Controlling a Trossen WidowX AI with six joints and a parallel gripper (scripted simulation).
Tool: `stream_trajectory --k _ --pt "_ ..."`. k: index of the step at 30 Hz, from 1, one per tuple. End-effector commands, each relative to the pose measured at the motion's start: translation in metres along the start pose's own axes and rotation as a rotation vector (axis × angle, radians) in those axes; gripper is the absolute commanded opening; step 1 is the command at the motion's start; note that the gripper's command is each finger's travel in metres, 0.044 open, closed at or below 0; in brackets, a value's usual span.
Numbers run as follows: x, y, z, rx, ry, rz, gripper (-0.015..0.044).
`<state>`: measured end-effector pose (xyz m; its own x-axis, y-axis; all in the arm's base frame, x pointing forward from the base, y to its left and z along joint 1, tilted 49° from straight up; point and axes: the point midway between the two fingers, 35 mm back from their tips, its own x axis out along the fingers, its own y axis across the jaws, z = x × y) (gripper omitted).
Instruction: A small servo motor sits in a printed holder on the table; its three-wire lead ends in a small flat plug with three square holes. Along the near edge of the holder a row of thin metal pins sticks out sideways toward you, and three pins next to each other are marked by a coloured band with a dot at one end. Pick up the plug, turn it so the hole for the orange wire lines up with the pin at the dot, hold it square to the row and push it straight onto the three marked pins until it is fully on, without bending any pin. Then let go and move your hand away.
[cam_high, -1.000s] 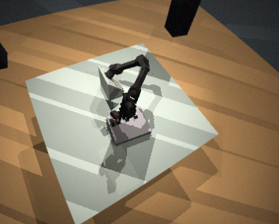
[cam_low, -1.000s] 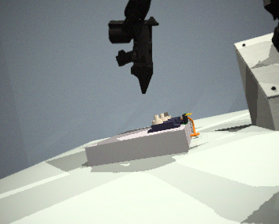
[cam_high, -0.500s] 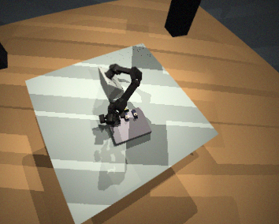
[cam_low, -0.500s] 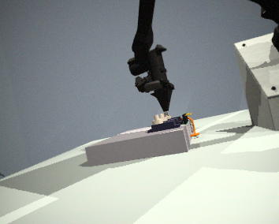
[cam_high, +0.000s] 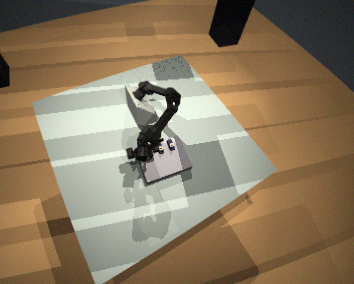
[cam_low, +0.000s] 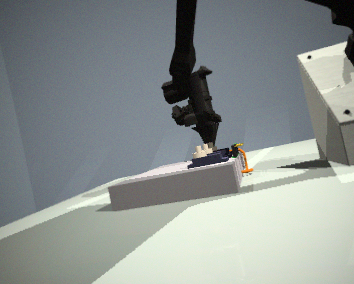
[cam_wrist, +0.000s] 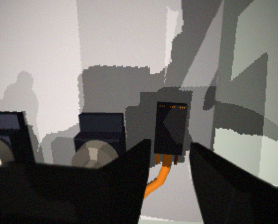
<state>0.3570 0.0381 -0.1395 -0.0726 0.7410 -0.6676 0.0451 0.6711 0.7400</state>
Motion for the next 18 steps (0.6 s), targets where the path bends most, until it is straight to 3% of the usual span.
stream_trajectory --k 1,9,12,18 --pt "0.006 0.000 -0.002 0.007 0.004 0.007 0.0115" --pt "0.017 0.000 -0.002 0.007 0.004 0.007 0.0115" --pt "0.017 0.000 -0.002 0.007 0.004 0.007 0.0036" --pt "0.017 0.000 -0.002 0.007 0.004 0.007 0.0000"
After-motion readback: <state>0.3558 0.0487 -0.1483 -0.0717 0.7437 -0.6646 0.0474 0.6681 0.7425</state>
